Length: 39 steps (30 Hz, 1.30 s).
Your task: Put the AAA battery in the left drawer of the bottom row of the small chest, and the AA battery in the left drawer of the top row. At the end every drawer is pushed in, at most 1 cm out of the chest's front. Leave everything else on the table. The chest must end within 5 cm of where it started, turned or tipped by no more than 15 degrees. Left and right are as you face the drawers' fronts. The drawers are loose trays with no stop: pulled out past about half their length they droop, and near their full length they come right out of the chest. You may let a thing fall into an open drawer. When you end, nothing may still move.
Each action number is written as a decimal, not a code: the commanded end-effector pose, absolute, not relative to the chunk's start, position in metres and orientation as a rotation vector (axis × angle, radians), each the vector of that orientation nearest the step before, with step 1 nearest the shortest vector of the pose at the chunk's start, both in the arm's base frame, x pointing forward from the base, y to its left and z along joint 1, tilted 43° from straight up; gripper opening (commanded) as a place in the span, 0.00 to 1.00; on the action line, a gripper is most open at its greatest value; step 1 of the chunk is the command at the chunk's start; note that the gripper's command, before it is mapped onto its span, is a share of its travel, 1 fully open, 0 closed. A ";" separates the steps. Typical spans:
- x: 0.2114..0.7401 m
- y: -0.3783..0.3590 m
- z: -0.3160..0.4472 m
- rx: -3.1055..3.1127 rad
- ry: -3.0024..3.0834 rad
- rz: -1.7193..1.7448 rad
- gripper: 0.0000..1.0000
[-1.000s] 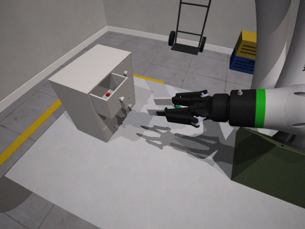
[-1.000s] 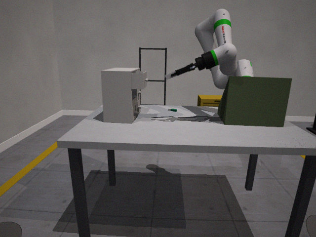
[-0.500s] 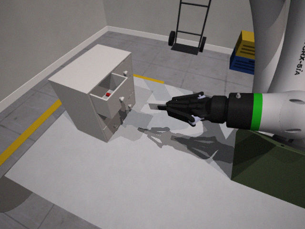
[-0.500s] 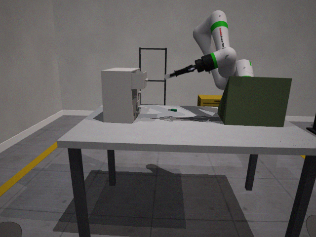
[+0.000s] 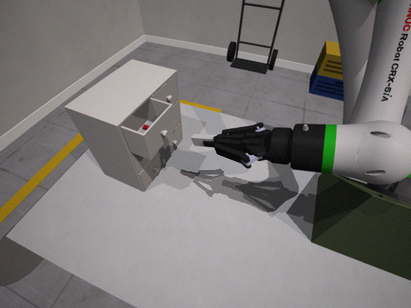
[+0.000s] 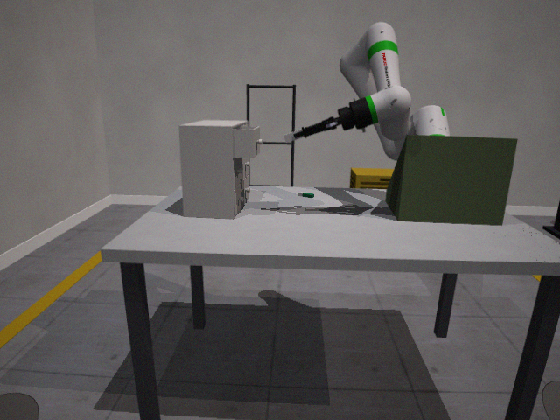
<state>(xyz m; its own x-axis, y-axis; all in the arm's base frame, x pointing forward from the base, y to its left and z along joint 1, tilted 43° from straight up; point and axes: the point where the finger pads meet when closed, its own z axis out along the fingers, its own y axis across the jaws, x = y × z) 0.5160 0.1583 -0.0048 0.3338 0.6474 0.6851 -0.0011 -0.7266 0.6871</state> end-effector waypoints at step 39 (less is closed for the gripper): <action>0.556 0.151 -0.013 2.012 0.567 1.424 0.00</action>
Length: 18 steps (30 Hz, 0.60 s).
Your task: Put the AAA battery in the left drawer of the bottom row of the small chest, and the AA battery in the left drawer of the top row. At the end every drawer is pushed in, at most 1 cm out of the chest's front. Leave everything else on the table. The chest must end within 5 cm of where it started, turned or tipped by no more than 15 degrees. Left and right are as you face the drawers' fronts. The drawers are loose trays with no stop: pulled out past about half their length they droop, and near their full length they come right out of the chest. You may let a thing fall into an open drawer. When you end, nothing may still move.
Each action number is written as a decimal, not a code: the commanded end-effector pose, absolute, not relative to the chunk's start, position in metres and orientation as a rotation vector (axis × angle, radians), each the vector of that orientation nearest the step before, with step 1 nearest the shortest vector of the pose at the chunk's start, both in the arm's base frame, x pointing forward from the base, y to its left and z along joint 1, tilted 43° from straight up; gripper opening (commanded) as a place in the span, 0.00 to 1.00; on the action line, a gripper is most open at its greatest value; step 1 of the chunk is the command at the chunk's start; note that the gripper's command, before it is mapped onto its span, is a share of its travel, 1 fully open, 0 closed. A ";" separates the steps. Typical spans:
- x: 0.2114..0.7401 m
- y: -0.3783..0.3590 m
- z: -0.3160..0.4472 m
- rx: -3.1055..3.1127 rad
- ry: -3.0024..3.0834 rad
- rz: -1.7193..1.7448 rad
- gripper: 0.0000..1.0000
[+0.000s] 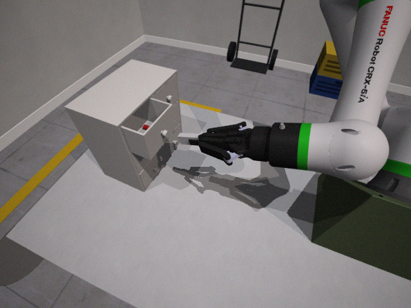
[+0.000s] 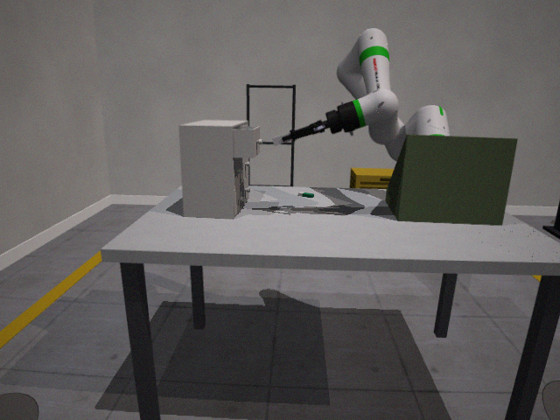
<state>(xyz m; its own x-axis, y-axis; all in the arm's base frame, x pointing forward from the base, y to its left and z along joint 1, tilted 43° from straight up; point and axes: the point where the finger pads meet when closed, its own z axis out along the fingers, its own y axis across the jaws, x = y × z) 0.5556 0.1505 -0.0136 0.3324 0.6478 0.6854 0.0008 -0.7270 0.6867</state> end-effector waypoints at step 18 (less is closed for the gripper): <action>0.559 0.151 -0.013 2.012 0.567 1.424 0.00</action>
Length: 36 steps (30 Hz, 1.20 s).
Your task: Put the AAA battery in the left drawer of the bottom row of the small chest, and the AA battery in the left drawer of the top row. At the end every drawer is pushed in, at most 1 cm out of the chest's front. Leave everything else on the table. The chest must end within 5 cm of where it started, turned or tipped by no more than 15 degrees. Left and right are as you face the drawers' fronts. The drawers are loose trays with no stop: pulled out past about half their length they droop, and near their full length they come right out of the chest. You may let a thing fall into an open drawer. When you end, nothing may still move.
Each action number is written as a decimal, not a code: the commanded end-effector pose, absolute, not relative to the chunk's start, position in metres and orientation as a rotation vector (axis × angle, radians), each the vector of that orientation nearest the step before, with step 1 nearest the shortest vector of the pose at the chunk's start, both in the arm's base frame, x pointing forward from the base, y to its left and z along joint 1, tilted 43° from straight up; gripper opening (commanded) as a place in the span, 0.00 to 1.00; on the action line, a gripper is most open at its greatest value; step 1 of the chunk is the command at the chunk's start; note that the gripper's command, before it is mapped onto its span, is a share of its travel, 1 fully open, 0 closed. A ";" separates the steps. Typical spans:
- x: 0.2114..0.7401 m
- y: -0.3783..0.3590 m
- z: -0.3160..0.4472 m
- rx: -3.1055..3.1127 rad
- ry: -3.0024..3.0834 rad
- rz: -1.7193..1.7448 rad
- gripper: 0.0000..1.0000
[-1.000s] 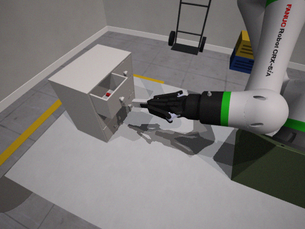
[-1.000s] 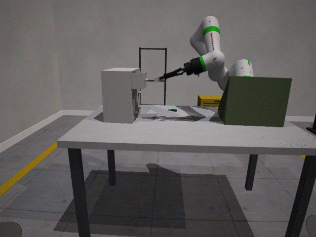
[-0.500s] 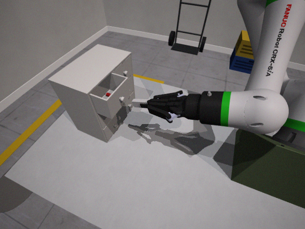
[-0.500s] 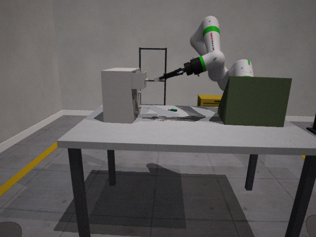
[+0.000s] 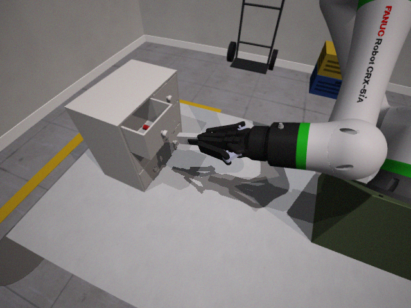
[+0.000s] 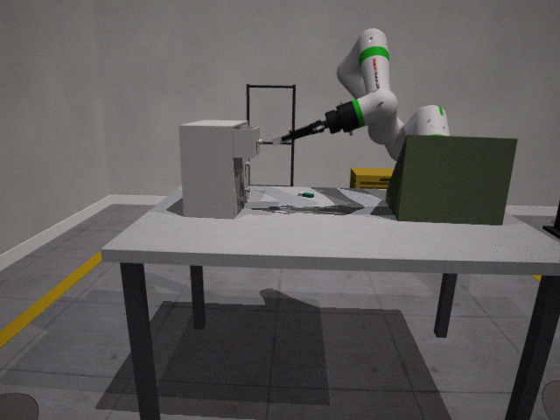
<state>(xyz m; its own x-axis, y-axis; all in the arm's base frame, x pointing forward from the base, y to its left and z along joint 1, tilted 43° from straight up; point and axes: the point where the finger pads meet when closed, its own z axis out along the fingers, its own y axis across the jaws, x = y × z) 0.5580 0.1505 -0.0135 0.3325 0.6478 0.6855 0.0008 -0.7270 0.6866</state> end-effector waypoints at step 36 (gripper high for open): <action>0.600 0.151 -0.013 2.012 0.567 1.424 0.00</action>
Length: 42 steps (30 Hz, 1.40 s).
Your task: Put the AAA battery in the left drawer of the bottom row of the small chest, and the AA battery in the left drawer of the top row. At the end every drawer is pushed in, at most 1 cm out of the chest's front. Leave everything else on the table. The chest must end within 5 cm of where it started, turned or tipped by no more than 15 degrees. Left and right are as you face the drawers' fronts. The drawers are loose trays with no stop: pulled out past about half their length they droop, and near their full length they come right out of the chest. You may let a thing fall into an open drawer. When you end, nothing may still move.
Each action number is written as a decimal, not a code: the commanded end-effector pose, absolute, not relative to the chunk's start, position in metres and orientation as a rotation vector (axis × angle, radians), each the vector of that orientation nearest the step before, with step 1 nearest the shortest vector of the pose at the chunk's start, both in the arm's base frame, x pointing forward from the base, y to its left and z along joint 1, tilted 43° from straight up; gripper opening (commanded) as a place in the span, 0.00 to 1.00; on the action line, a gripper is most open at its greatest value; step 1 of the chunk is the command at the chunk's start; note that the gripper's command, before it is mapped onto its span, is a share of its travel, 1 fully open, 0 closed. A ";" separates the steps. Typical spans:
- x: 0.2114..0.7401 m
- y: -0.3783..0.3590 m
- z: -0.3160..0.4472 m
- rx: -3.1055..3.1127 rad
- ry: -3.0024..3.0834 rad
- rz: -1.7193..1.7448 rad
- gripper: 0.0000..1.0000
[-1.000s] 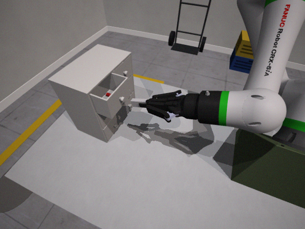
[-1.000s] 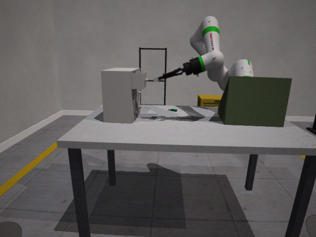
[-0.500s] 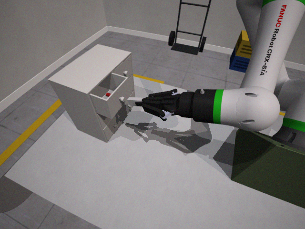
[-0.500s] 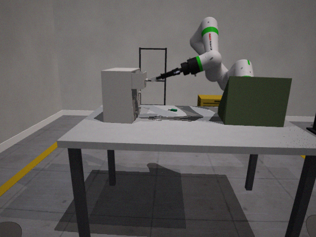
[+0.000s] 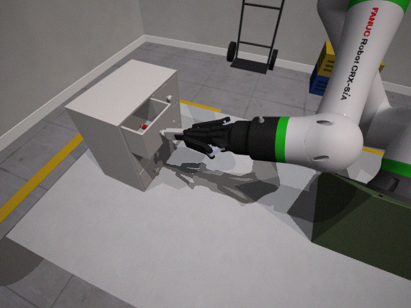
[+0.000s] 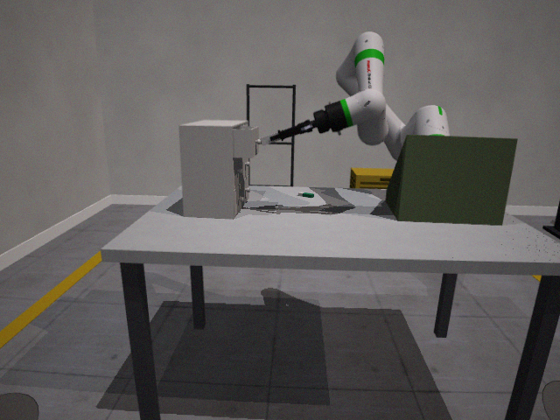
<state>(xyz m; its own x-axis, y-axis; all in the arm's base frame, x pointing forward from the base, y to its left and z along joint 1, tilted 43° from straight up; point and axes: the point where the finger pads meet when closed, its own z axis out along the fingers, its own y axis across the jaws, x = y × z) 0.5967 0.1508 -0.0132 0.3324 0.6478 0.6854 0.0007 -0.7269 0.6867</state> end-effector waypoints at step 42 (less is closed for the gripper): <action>0.656 0.151 -0.013 2.012 0.567 1.424 0.00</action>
